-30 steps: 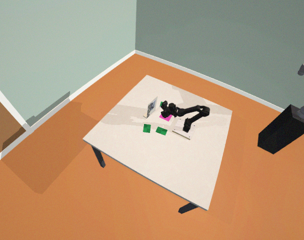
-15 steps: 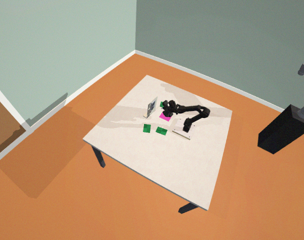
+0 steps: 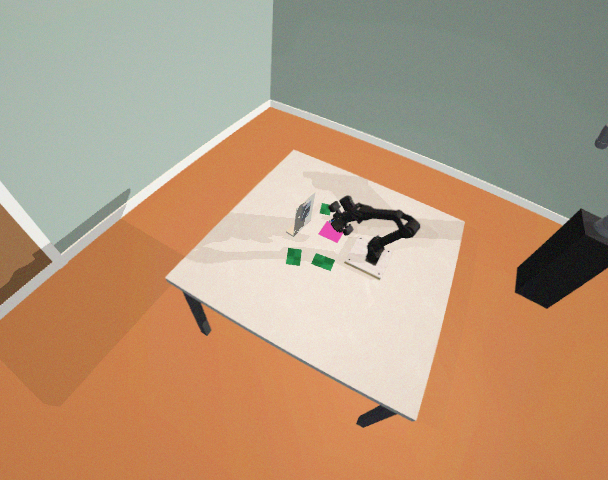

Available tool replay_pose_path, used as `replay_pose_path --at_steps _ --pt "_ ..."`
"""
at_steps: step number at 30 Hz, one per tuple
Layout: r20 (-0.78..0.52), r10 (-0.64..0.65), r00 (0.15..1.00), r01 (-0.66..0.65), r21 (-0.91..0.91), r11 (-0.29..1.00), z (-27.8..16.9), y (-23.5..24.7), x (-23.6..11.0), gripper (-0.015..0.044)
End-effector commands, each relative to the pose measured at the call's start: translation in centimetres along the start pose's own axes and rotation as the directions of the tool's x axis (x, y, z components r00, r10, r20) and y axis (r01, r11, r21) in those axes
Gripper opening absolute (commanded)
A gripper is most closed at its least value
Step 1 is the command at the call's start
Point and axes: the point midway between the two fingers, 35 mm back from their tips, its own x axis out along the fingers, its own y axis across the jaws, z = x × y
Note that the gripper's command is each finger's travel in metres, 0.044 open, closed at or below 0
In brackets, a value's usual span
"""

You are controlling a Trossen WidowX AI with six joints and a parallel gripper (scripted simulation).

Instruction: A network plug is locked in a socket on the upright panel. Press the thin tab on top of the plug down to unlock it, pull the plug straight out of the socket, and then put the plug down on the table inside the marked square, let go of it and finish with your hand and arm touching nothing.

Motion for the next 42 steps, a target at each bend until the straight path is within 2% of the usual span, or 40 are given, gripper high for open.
replay_pose_path --at_steps 1,7,42 --pt "0.033 0.054 0.998 -0.055 0.028 0.998 -0.4 0.6 -0.5 0.0000" --pt "0.046 0.078 0.996 -0.080 0.042 0.996 -0.6 1.0 -0.6 0.0000" --pt "0.028 0.082 0.996 -0.083 0.029 0.996 -0.2 4.7 4.1 0.0000"
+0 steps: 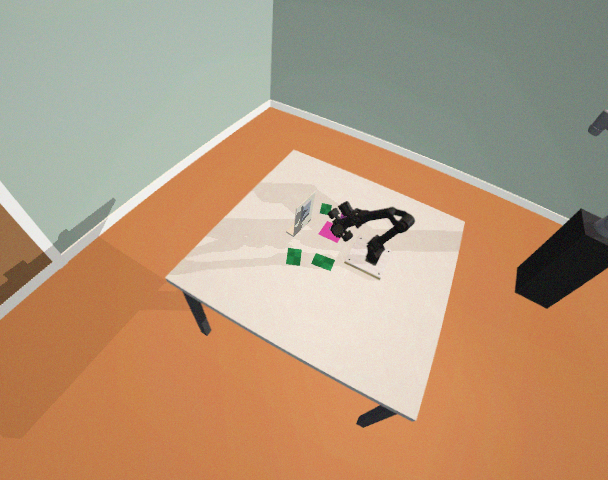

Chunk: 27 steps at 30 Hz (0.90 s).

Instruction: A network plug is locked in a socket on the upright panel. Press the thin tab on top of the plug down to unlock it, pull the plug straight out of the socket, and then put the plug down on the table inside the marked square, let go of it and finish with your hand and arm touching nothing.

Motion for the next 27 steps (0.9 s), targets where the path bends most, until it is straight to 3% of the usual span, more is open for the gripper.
replay_pose_path --at_steps 1,25,27 --pt "-0.006 0.010 1.000 -0.010 -0.004 1.000 -0.07 0.61 0.45 0.0000" --pt "-0.001 0.005 1.000 -0.005 -0.009 1.000 0.21 0.50 0.65 0.0000" --pt "-0.001 0.005 1.000 -0.005 -0.009 1.000 0.21 0.50 0.65 0.0053"
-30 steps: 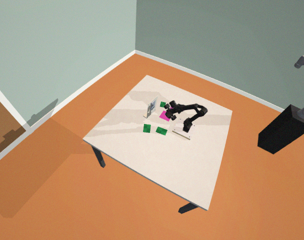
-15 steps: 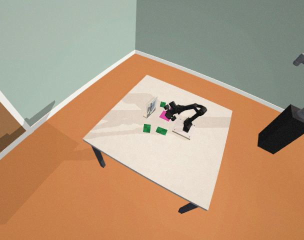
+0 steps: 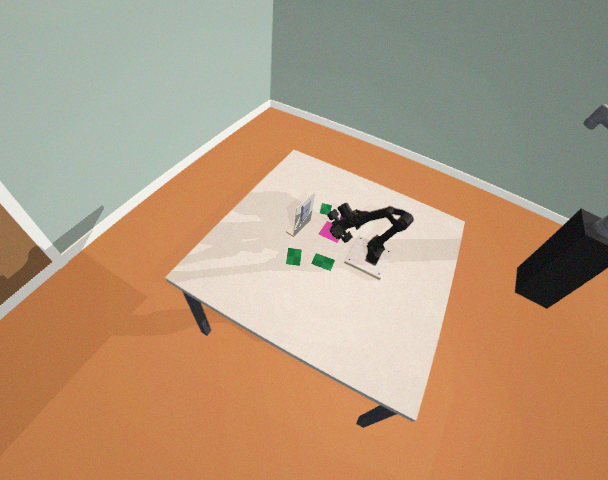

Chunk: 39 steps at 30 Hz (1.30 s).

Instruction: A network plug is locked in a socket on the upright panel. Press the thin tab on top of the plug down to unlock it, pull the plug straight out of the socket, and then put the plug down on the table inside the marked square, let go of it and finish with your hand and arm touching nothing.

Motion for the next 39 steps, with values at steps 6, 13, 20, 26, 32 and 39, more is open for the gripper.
replay_pose_path --at_steps 6,13,20,26,32,39 --pt "0.000 -0.001 1.000 0.001 0.000 1.000 0.0 0.0 0.0 0.0156" --pt "0.000 0.000 1.000 0.000 0.000 1.000 0.0 0.0 -0.3 0.0156" --pt "-0.001 0.001 1.000 -0.001 0.001 1.000 -0.1 -0.1 -0.9 0.0156" --pt "-0.002 0.002 1.000 -0.002 0.002 1.000 -0.1 -0.1 -1.4 0.0156" --pt "-0.003 0.003 1.000 -0.003 0.003 1.000 -0.2 -0.1 -1.9 0.0156" --pt "-0.004 0.004 1.000 -0.004 0.004 1.000 -0.2 0.0 -2.5 0.0156"
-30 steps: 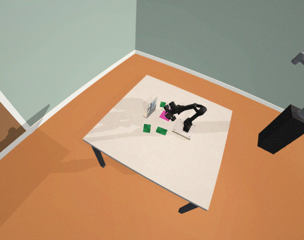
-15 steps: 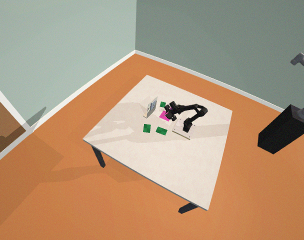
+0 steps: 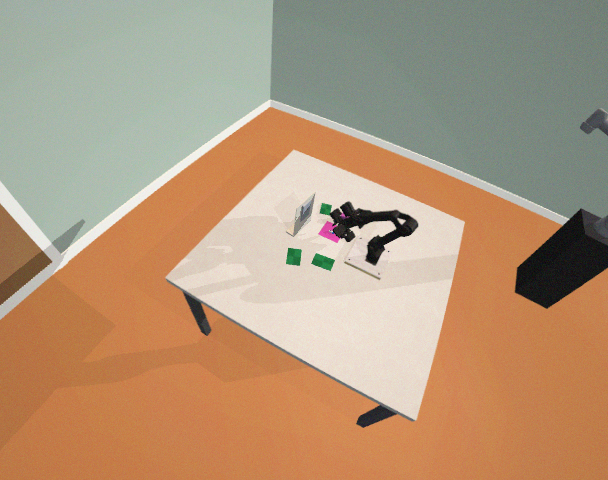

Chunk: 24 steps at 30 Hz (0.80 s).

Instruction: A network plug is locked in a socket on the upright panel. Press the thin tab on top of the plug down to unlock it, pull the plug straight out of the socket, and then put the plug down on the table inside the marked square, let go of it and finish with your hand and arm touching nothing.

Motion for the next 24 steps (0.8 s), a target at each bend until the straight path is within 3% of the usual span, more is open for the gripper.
replay_pose_path --at_steps 1,24 --pt "0.001 -0.009 1.000 0.009 -0.002 1.000 0.0 -0.2 -0.5 0.0156" --pt "0.000 -0.009 1.000 0.009 -0.001 1.000 0.0 -1.9 -2.7 0.0156"
